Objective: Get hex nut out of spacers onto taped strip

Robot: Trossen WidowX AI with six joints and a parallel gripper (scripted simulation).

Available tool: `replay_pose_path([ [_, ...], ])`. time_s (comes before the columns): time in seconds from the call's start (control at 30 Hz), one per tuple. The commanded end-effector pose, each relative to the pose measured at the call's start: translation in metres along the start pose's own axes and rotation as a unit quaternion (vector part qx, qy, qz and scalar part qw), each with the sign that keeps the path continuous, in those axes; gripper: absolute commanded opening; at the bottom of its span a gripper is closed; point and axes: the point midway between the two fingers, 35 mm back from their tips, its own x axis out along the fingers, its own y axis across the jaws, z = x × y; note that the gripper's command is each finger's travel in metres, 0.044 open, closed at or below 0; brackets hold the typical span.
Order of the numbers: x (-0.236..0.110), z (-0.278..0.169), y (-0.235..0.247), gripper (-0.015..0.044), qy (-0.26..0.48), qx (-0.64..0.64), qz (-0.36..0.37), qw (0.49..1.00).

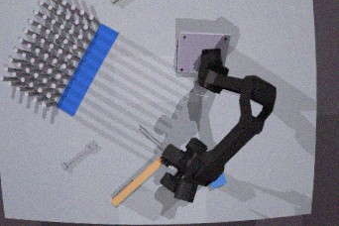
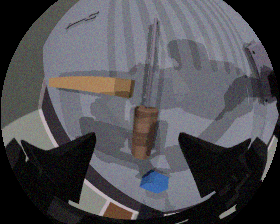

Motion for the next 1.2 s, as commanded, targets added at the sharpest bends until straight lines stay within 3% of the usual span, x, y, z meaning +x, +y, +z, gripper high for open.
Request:
replay_pose_path([
  [0.0,0.003,-0.010,0.002,0.0440,-0.041,0.021,-0.018,0.999],
  [0.27,-0.001,-0.038,0.007,0.0440,-0.169,0.035,-0.014,0.985],
  [0.4,-0.002,-0.039,0.008,0.0440,-0.171,0.034,-0.013,0.985],
  [0.6,-0.002,-0.039,0.008,0.0282,-0.171,0.034,-0.013,0.985],
  [1.17,0.012,-0.040,0.005,0.0280,-0.171,0.034,-0.013,0.985],
])
